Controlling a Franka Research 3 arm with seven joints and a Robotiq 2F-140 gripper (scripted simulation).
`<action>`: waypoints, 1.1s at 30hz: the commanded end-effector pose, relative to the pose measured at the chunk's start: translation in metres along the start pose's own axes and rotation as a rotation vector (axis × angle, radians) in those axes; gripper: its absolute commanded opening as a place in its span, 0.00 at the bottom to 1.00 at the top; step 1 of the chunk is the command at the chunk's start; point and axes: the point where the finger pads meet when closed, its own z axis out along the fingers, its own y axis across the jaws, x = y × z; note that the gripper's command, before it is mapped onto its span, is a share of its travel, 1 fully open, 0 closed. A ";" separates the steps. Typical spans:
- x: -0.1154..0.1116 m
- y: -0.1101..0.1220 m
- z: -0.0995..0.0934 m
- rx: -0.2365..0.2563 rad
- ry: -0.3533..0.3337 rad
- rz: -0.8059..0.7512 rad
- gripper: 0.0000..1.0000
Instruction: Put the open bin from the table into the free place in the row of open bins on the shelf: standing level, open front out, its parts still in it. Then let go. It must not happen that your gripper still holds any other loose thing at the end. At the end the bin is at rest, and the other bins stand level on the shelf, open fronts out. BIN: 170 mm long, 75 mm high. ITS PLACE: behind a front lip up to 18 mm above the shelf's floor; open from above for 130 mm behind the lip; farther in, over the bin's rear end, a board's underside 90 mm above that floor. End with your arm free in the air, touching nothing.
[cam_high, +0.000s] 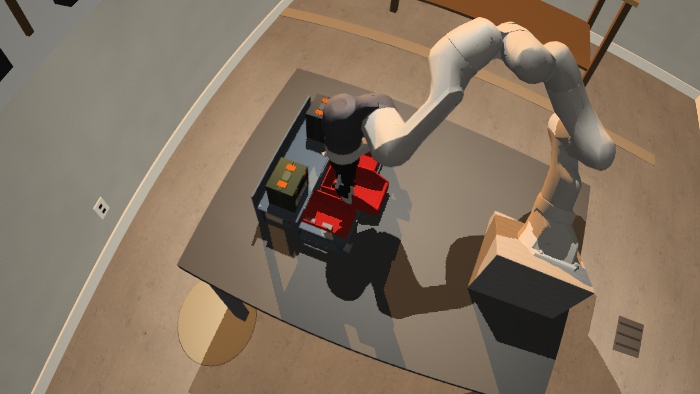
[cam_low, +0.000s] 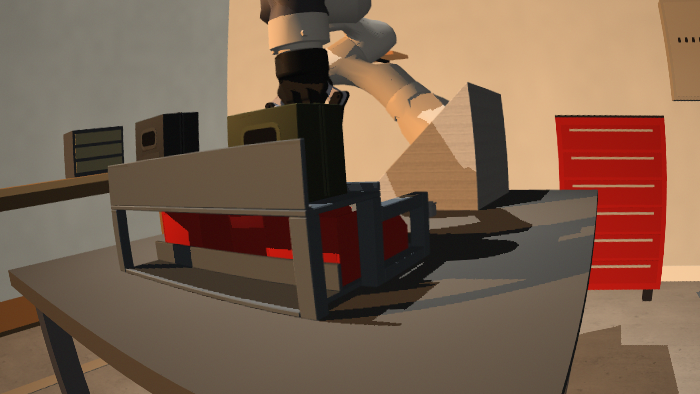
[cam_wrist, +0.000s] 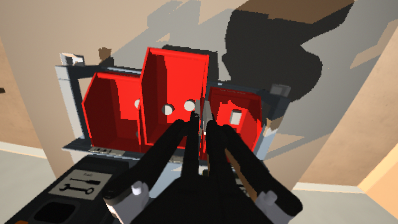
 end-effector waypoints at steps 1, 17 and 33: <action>0.000 0.001 -0.001 -0.001 -0.002 0.006 0.06; 0.000 0.001 -0.008 -0.001 -0.002 0.006 0.06; 0.002 0.001 -0.025 -0.001 -0.002 0.006 0.06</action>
